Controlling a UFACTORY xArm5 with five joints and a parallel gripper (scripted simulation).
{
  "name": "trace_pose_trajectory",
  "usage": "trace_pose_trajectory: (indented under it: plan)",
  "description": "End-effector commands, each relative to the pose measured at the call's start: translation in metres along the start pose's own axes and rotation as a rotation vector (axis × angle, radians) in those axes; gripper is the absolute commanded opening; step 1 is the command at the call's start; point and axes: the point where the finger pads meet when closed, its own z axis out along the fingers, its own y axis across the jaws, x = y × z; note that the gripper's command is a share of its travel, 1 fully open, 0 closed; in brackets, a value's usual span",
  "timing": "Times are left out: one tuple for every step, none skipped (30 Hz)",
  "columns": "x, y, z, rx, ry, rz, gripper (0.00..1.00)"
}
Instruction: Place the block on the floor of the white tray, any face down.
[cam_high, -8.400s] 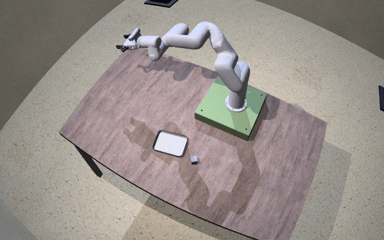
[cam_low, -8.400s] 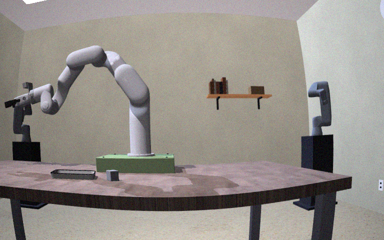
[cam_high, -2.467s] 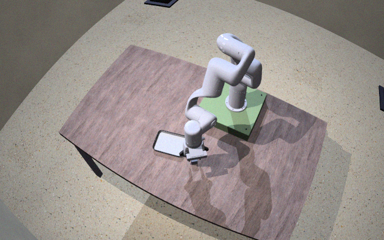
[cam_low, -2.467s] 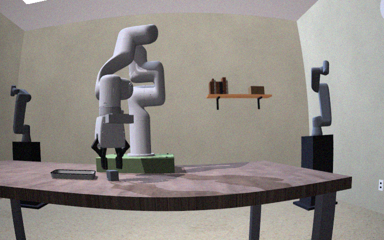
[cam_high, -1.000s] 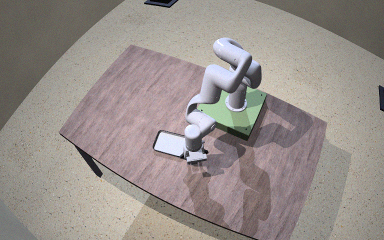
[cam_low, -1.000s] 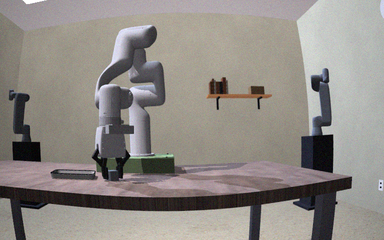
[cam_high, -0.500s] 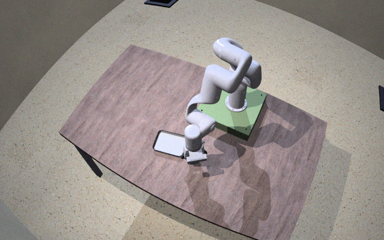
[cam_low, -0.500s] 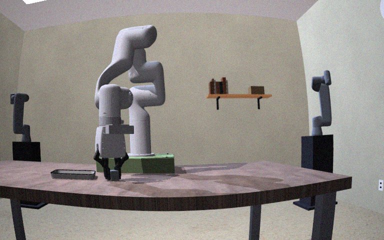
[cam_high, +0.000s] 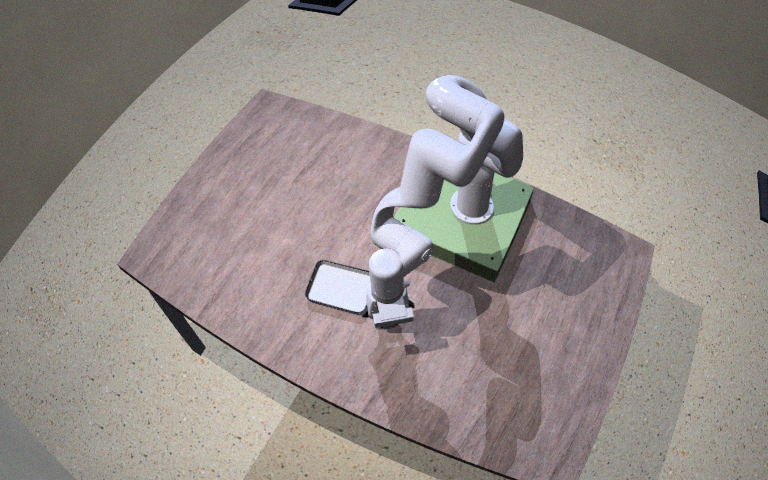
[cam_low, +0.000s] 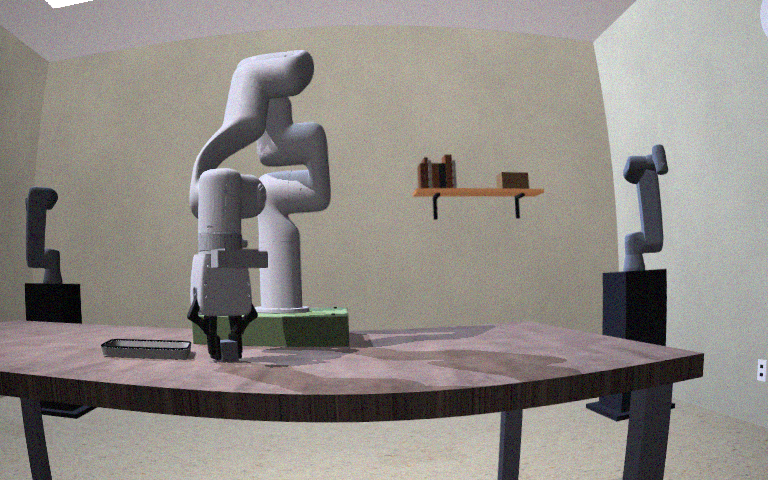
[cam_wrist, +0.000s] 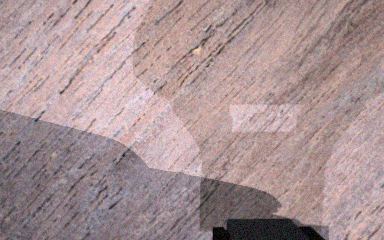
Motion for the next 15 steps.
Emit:
trace_pose_trajectory:
  plan:
    - [0.0009,0.001,-0.001,-0.002,0.002,0.0,0.0]
    - [0.0009,0.001,-0.001,-0.002,0.002,0.0,0.0]
    - [0.0009,0.001,-0.001,-0.002,0.002,0.0,0.0]
    - [0.0009,0.001,-0.001,-0.002,0.002,0.0,0.0]
    - [0.0009,0.001,-0.001,-0.002,0.002,0.0,0.0]
    - [0.0009,0.001,-0.001,-0.002,0.002,0.0,0.0]
    - [0.0009,0.001,-0.001,-0.002,0.002,0.0,0.0]
    - [0.0009,0.001,-0.001,-0.002,0.002,0.0,0.0]
    - [0.0009,0.001,-0.0012,-0.002,0.002,0.0,0.0]
    - [0.0009,0.001,-0.0016,-0.002,0.002,0.0,0.0]
    - [0.0009,0.001,-0.0021,-0.002,0.002,0.0,0.0]
    - [0.0009,0.001,-0.0029,-0.002,0.002,0.0,0.0]
    - [0.0009,0.001,-0.0039,-0.002,0.002,0.0,0.0]
    - [0.0009,0.0009,-0.0051,-0.002,0.002,0.0,0.0]
    - [0.0009,0.0009,-0.0066,-0.002,0.002,0.0,0.0]
